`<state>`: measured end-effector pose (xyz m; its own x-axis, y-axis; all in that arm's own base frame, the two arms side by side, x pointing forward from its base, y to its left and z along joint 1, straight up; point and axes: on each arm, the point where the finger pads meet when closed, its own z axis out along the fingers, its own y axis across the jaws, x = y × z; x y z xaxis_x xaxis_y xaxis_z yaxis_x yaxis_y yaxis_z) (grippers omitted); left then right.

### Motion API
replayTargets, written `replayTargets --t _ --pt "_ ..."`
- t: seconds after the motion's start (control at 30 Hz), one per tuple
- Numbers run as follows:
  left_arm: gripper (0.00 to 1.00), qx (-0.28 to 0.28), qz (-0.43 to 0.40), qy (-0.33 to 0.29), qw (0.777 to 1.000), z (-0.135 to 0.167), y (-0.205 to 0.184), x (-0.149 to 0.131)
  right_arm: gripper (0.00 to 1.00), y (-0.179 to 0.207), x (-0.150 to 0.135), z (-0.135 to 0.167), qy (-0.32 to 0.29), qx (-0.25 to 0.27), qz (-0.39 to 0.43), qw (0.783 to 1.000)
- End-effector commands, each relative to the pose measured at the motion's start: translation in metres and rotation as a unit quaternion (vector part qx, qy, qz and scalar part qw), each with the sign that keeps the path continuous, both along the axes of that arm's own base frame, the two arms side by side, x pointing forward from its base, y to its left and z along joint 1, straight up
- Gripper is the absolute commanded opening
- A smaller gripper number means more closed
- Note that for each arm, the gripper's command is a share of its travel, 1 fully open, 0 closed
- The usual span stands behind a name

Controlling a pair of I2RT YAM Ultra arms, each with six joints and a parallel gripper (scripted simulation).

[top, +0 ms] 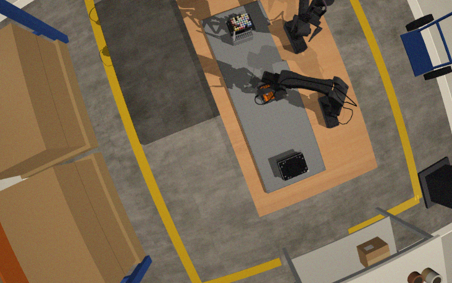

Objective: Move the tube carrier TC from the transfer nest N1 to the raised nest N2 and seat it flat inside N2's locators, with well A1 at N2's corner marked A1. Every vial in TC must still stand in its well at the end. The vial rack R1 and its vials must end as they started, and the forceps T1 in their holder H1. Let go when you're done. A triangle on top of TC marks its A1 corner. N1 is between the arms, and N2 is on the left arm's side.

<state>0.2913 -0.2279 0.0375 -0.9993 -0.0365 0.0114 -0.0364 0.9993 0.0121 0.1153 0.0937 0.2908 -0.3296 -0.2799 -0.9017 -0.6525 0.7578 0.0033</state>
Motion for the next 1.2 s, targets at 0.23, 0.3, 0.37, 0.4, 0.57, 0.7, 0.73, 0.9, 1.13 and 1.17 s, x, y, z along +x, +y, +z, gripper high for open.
replayTargets --t 0.23,0.3,0.37,0.4,0.57,0.7,0.73,0.9,1.13,1.17 --pt "1.00 -0.009 0.009 -0.006 1.000 -0.015 0.000 0.006 1.00 0.009 -0.001 0.005 -0.002 0.007 0.021 1.000" --pt "1.00 -0.009 0.009 -0.006 1.000 -0.018 0.000 0.006 1.00 0.009 -0.001 0.005 -0.002 0.007 0.021 1.000" --pt "1.00 -0.009 0.009 -0.006 1.000 -0.021 0.000 0.006 1.00 0.009 -0.001 0.005 -0.002 0.007 0.021 1.000" --pt "1.00 -0.009 0.009 -0.006 1.000 -0.022 0.000 0.006 1.00 0.009 -0.001 0.005 -0.002 0.007 0.021 1.000" --pt "1.00 -0.010 0.009 -0.008 1.000 -0.025 0.000 0.006 1.00 0.009 -0.001 0.005 -0.002 0.007 0.021 1.000" --pt "1.00 -0.009 0.009 -0.006 1.000 -0.033 0.000 0.005 1.00 0.009 -0.001 0.005 -0.002 0.007 0.021 1.000" --pt "1.00 -0.009 0.009 -0.006 1.000 -0.033 0.000 0.005 1.00 0.009 -0.001 0.005 -0.002 0.007 0.021 1.000" --pt "0.92 -0.013 0.009 -0.011 1.000 -0.028 -0.001 0.007 1.00 0.009 -0.001 0.005 -0.002 0.007 0.021 1.000" --pt "0.87 -0.009 0.006 -0.011 1.000 -0.027 -0.002 0.006 1.00 0.008 0.000 0.007 -0.005 0.016 0.018 1.000" --pt "0.86 -0.009 0.006 -0.011 1.000 -0.027 -0.002 0.006 1.00 0.008 0.000 0.007 -0.005 0.016 0.018 1.000"
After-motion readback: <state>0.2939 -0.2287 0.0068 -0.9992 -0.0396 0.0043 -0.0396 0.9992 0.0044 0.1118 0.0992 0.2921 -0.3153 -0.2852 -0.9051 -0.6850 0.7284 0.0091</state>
